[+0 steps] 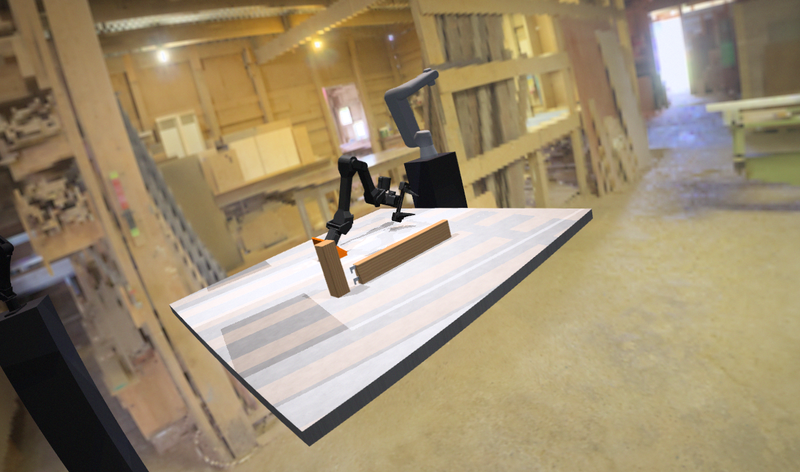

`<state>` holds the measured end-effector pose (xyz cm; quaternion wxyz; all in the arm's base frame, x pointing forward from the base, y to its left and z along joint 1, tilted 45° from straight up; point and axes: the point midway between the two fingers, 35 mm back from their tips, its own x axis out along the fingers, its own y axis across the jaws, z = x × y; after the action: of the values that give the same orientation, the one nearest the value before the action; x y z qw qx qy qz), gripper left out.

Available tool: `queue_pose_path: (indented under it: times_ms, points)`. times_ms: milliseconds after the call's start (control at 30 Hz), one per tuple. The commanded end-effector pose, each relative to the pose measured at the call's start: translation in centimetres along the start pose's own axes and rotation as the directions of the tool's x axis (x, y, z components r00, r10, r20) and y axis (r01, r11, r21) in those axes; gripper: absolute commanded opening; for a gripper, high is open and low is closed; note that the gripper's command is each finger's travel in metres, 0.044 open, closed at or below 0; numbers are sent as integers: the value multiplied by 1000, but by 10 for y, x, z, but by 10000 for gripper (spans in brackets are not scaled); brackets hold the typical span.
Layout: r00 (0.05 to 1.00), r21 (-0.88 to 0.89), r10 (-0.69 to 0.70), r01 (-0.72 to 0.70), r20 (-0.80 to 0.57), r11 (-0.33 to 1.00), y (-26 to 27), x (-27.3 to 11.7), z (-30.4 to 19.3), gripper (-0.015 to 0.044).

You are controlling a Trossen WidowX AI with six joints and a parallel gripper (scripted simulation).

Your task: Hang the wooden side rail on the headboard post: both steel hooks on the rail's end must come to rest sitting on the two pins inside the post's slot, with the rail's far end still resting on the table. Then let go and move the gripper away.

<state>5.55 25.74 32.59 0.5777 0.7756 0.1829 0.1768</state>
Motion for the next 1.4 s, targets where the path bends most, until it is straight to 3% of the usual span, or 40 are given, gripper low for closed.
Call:
queue_pose_path:
  times_ms: [0,467,833,1033,1367]
  points:
    - [1000,1,4,-4,0,1000,1,2,0,426]
    - [975,-14,219,-219,-26,976,103,84,56,440]
    - [959,-88,277,-282,-66,955,173,81,125,440]
    - [973,-226,229,-223,1,948,131,122,129,440]
    - [980,-565,75,42,183,824,36,194,238,440]
